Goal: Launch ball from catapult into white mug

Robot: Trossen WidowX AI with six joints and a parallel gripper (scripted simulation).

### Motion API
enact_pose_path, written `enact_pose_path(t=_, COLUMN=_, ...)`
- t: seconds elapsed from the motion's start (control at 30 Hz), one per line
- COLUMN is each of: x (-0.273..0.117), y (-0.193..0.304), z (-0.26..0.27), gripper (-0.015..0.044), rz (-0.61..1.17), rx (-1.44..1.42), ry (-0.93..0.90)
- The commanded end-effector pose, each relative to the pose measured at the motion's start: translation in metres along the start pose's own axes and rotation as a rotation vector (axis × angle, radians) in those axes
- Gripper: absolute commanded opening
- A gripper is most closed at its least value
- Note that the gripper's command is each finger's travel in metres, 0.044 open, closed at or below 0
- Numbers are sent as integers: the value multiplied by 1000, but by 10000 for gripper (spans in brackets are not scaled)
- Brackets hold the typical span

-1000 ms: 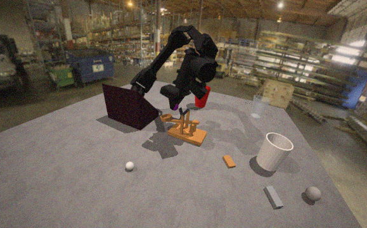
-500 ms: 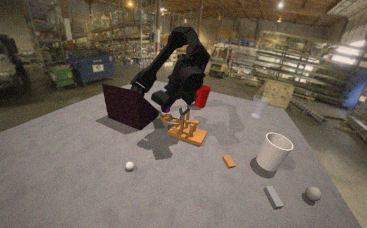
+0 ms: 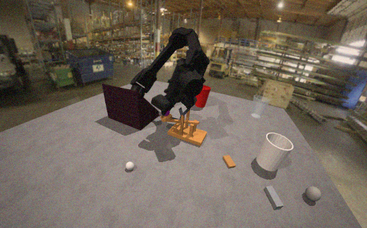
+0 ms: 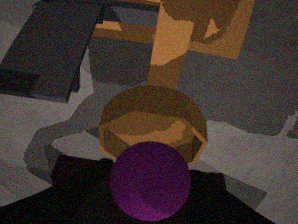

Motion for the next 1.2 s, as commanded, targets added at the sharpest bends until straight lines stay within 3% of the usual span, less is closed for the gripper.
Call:
enact_pose_path(t=0.0, x=-1, y=0, z=0, gripper=0, rz=-1, rx=-1, ry=1)
enact_pose_path(t=0.07, x=-1, y=0, z=0, gripper=0, rz=-1, rx=-1, ry=1)
enact_pose_path(t=0.4, x=-4, y=0, z=0, gripper=263, rz=-4, rx=0, ry=2)
enact_pose_path(t=0.63, x=-103, y=43, z=-4, gripper=440, rz=-112, rx=46, ry=62)
enact_pose_path(t=0.77, x=-93, y=27, z=-7, gripper=440, rz=-134, rx=52, ry=60)
enact_pose_path(t=1.17, x=-157, y=-69, z=-21, gripper=440, rz=-508, rx=177, ry=75)
Point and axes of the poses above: the point midway between the two fingers, 35 mm back from their tips, its own x axis out along the fingers, its own z axis across the jaws, y = z × x, the point moved 3 cm from there along -x, back along the fingers, and after that the axes turned 7 degrees about x, right-handed, at the moved point
